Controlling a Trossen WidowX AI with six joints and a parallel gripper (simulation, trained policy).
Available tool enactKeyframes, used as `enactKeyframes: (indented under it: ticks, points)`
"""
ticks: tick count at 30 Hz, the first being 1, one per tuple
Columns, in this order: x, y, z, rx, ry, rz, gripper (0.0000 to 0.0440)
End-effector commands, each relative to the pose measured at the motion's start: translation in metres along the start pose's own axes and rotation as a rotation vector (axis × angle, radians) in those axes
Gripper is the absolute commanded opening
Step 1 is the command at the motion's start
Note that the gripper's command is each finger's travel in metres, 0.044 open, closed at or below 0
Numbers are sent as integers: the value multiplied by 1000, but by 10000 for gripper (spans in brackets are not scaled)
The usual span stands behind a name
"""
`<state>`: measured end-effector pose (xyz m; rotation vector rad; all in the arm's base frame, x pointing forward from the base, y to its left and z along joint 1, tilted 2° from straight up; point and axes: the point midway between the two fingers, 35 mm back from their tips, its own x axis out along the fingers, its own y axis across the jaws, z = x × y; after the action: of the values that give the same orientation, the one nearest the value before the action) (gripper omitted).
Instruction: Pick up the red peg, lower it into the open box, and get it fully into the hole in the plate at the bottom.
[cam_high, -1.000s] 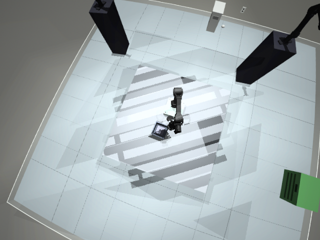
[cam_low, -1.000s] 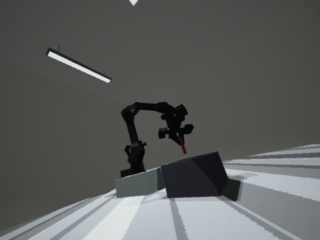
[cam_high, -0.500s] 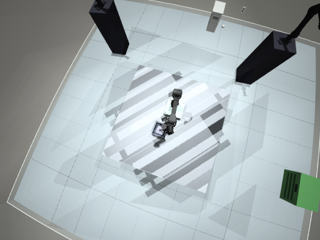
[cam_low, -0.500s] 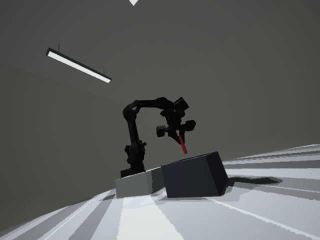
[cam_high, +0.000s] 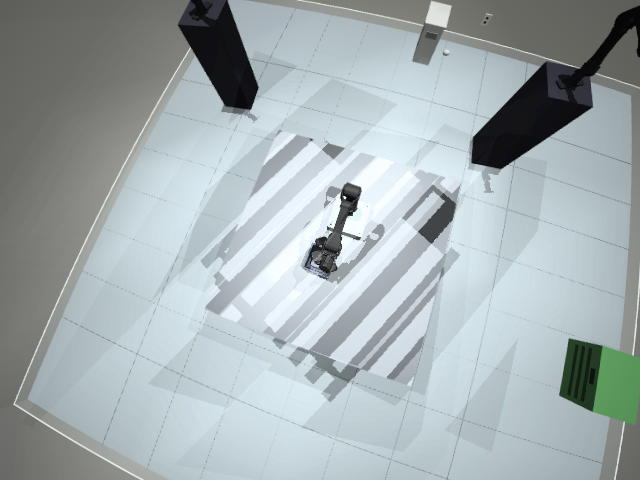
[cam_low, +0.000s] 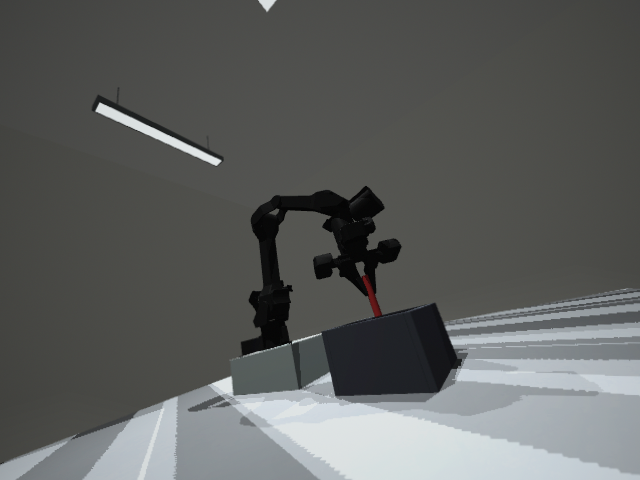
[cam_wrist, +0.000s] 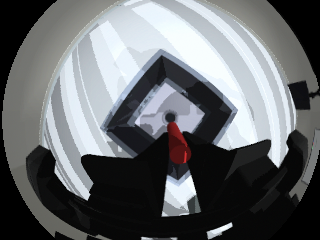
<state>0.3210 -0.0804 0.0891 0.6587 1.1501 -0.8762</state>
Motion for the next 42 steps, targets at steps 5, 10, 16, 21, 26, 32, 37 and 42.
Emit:
enactKeyframes:
  ticks: [5,10,16,21,26,32,37,42]
  points:
    - [26,2,3,5,44,-13,4]
    - [45,1,2,-15,67,-30,100]
    - [60,5,10,-51,79,-51,217]
    - [65,13,26,-72,57,-50,321]
    - [67,18,42,-86,33,-49,409]
    - [66,23,67,-76,-26,-31,440]
    - [64,22,88,-55,-78,-23,440]
    - [61,21,108,-33,-129,-14,440]
